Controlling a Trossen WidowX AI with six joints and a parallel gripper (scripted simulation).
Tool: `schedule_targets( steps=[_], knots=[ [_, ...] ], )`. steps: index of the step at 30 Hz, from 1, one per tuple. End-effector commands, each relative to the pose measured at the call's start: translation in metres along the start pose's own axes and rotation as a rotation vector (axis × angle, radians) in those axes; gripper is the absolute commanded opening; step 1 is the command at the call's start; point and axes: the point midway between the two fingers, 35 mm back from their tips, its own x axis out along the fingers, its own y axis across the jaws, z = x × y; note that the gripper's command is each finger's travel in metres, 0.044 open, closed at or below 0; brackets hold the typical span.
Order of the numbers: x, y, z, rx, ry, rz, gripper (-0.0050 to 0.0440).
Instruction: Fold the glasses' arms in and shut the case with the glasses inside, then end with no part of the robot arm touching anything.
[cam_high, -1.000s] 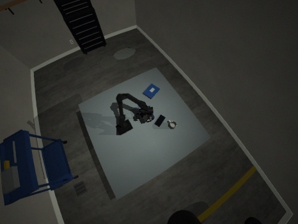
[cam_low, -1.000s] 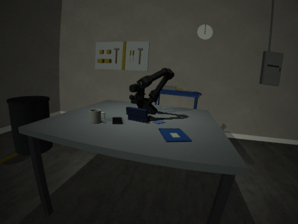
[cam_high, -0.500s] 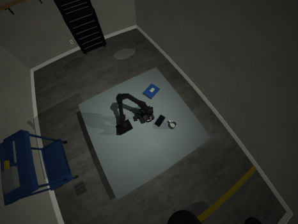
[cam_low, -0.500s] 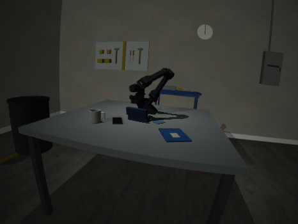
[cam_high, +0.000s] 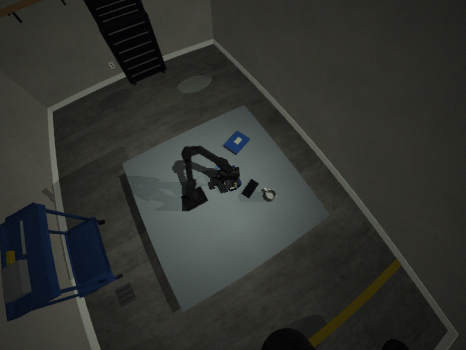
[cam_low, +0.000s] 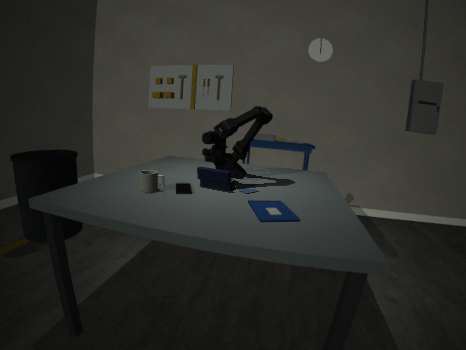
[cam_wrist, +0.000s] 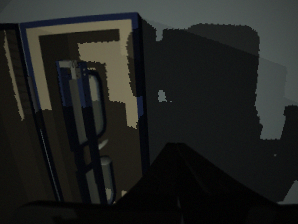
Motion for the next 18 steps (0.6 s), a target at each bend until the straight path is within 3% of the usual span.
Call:
schedule_targets(
  steps=[1,4,10,18],
  knots=[
    [0.0,-0.001,-0.001,0.003,0.003,-0.003,0.0],
    [0.0,0.001,0.013,0.003,0.001,-0.001,0.0],
    [0.0,-0.001,0.072,0.003,0.003,-0.002,0.0],
    [-0.004,-0.001,0.069,0.009,0.004,0.0,0.0]
  ],
)
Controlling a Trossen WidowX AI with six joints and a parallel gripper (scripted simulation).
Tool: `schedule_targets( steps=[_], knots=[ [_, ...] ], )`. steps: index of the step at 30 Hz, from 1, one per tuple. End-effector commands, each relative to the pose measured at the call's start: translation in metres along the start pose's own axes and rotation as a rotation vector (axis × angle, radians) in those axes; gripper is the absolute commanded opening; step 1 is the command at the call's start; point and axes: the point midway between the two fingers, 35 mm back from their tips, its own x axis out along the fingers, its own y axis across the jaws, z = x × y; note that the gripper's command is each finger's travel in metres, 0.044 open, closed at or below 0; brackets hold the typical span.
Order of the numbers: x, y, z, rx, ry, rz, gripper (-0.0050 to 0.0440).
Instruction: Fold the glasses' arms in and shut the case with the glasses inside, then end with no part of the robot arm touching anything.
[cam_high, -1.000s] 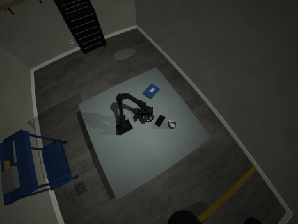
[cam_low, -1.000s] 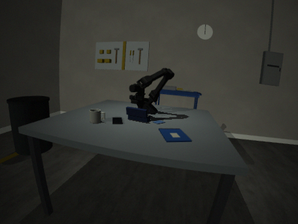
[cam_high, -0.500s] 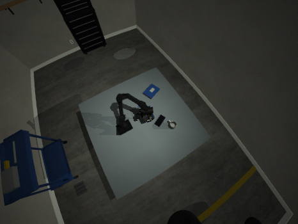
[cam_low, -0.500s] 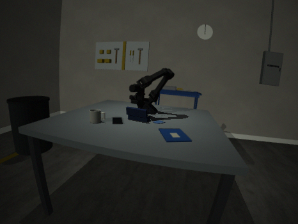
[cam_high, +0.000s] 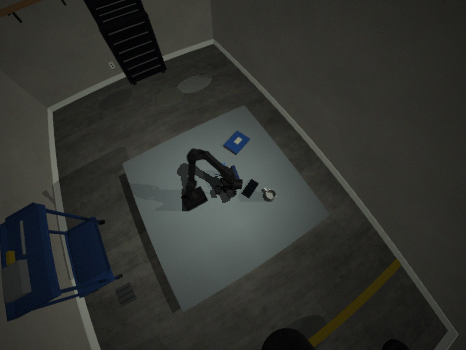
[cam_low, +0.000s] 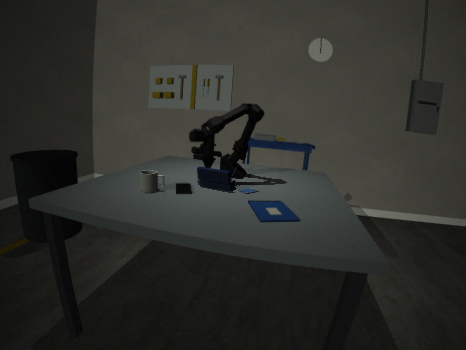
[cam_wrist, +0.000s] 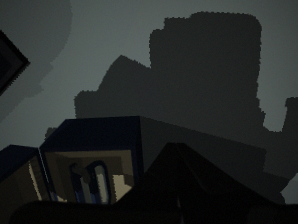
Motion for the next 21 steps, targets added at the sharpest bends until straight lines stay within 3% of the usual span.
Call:
schedule_targets(
  steps=[1,3,5,21],
  knots=[
    [-0.01,0.001,0.001,0.001,0.0,-0.001,0.0],
    [-0.038,0.001,0.004,-0.003,0.0,-0.002,0.0],
    [-0.049,0.0,0.005,-0.005,0.0,-0.003,0.0],
    [-0.046,0.0,0.005,-0.006,0.003,-0.004,0.0]
  ],
)
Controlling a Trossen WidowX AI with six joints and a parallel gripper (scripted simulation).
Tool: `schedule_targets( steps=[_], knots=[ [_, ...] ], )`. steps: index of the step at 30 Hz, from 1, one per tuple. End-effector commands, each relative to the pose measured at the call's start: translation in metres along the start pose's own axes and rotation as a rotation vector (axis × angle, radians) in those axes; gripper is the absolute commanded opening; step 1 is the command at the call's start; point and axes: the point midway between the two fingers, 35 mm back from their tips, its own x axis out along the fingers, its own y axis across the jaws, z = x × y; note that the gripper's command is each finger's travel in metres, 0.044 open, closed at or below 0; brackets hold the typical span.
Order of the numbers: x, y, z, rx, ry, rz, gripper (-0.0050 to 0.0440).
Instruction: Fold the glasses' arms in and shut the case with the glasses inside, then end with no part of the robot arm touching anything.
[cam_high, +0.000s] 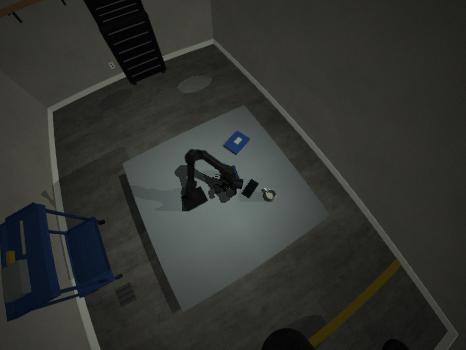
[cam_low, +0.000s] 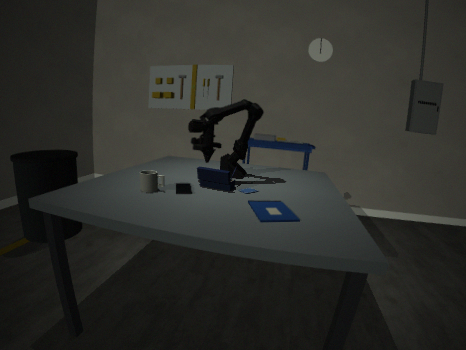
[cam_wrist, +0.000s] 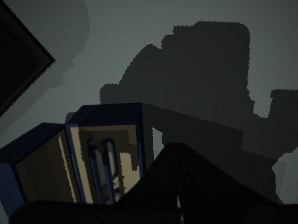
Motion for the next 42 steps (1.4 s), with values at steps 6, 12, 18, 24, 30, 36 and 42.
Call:
schedule_targets(
  steps=[6,12,18,24,30,36,42],
  knots=[
    [0.0,0.001,-0.005,-0.086,-0.003,0.0,0.0],
    [-0.001,0.003,-0.012,-0.224,-0.007,0.001,0.0],
    [-0.002,0.006,-0.023,-0.432,-0.012,0.0,0.0],
    [-0.002,0.008,-0.035,-0.64,-0.017,-0.001,0.0],
    [-0.003,0.009,-0.043,-0.779,-0.019,-0.002,0.0],
    [-0.003,0.011,-0.055,-0.987,-0.023,-0.004,0.0],
    [-0.003,0.012,-0.067,-1.195,-0.025,-0.007,0.0]
  ],
)
